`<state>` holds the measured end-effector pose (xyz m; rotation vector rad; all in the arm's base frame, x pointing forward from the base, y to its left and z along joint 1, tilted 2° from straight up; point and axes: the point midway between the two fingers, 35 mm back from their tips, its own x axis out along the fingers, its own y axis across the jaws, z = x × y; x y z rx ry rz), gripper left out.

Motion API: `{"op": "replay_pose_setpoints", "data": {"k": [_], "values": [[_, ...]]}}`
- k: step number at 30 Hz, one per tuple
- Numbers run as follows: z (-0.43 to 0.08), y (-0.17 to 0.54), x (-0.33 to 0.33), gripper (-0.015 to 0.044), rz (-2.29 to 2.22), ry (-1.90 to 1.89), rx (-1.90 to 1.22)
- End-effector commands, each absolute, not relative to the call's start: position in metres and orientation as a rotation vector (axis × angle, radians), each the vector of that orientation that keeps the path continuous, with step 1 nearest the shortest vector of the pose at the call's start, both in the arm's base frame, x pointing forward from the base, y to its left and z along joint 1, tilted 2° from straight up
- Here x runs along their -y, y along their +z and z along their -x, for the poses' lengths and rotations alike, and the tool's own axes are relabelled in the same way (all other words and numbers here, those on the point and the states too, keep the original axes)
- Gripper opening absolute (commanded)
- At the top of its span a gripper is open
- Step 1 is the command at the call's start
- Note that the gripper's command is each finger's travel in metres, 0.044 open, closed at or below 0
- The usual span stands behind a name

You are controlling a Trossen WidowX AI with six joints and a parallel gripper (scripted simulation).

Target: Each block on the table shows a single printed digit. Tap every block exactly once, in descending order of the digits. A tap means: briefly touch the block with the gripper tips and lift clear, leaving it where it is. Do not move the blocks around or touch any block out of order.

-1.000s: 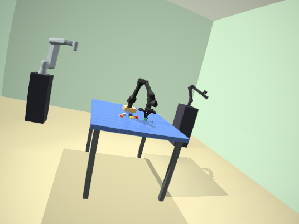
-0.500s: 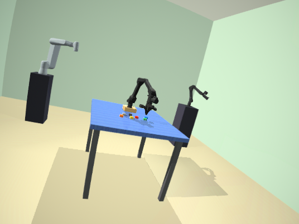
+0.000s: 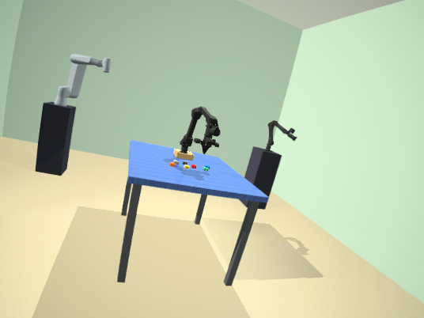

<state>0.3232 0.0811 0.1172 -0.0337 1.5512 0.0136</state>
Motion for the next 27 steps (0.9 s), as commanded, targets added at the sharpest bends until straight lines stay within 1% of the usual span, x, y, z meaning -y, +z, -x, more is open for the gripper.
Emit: {"op": "replay_pose_setpoints", "data": {"k": [1,8,10,18,23,27], "values": [[-0.316,0.121,-0.018,0.002,0.029,0.024,-1.555],[-0.278,0.121,0.083,0.002,0.031,-0.016,-1.554],[-0.268,0.121,0.099,0.002,0.032,-0.023,-1.556],[-0.267,0.118,0.102,0.002,0.032,-0.024,-1.556],[-0.269,0.05,0.104,0.002,0.032,-0.024,-1.556],[-0.268,0.04,0.104,0.002,0.032,-0.024,-1.556]]}}
